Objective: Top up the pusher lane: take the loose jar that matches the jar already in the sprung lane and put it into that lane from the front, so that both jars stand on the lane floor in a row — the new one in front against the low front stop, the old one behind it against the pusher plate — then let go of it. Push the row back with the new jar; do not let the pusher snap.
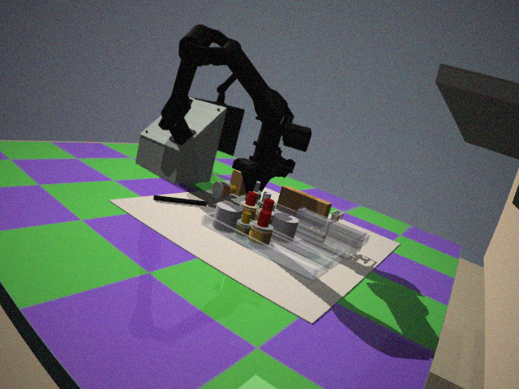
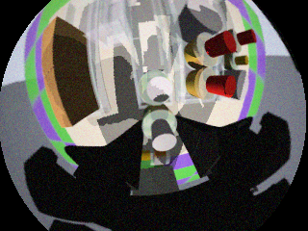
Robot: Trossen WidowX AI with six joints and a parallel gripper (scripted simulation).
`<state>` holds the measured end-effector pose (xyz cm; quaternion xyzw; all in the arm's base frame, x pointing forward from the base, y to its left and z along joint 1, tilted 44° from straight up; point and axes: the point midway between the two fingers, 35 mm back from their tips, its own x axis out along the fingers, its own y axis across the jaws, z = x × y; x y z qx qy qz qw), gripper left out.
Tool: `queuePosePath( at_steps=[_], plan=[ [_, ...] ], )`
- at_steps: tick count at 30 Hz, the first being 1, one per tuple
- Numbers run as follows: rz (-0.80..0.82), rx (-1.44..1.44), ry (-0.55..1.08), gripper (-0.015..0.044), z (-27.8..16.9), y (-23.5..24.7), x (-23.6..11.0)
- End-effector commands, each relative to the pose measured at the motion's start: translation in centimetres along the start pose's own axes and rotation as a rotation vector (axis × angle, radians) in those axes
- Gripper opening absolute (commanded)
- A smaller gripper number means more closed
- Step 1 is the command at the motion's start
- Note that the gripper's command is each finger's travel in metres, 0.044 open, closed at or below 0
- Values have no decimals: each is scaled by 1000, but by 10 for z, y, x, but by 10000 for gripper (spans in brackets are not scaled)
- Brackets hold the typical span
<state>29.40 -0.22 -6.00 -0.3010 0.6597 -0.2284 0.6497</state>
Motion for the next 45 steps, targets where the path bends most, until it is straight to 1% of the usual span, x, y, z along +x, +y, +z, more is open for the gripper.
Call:
queuePosePath(
  at_steps=[1,45],
  plan=[
    [1,14,-19,0,10,-1,-2],
    [1,14,-20,0,29,-3,-4]
  ],
)
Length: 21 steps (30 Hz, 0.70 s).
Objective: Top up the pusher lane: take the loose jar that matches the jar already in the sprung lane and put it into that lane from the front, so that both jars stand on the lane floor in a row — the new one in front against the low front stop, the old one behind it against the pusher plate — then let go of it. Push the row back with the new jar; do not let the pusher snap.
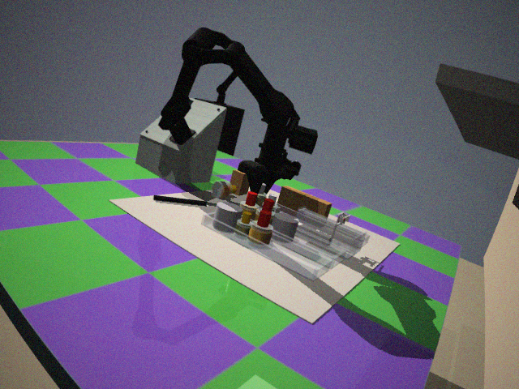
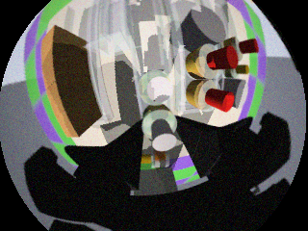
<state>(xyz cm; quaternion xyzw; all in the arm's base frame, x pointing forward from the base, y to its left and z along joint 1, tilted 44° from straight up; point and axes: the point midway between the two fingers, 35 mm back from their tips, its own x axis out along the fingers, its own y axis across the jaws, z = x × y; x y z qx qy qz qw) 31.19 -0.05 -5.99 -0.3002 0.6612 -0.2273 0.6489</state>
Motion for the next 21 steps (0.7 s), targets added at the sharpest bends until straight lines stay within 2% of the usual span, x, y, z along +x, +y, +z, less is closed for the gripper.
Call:
queuePosePath(
  at_steps=[1,21],
  plan=[
    [-2,16,-23,0,11,-2,-3],
    [-2,16,-23,0,19,-3,-5]
  ],
)
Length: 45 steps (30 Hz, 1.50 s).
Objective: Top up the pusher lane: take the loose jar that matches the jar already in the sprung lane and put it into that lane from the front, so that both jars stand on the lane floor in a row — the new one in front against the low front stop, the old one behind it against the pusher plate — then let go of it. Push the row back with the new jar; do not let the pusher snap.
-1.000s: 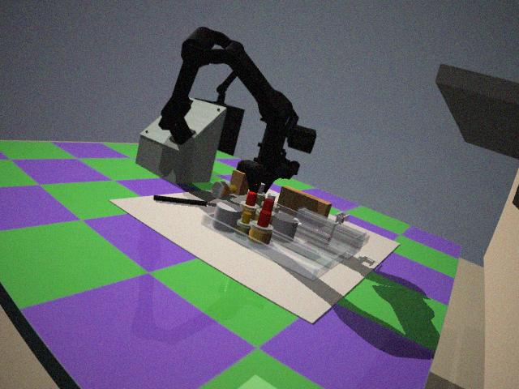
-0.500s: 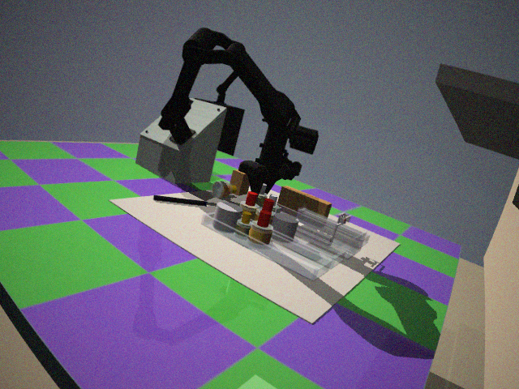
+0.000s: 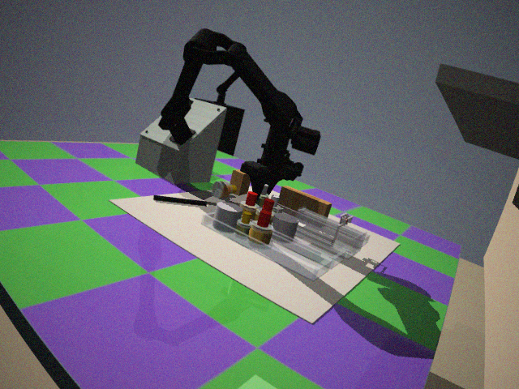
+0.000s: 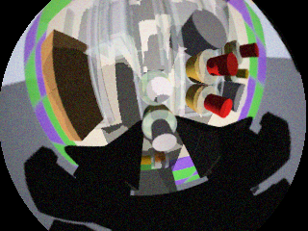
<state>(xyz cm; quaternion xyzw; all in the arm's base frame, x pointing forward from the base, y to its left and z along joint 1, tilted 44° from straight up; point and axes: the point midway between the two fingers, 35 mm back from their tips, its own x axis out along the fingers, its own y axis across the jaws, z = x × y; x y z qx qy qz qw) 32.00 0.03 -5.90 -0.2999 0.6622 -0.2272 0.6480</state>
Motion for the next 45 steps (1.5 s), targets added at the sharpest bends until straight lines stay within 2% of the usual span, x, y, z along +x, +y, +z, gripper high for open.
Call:
queuePosePath(
  at_steps=[1,45],
  plan=[
    [-3,17,-26,0,12,-2,-4],
    [-3,17,-26,0,21,-4,-6]
  ],
)
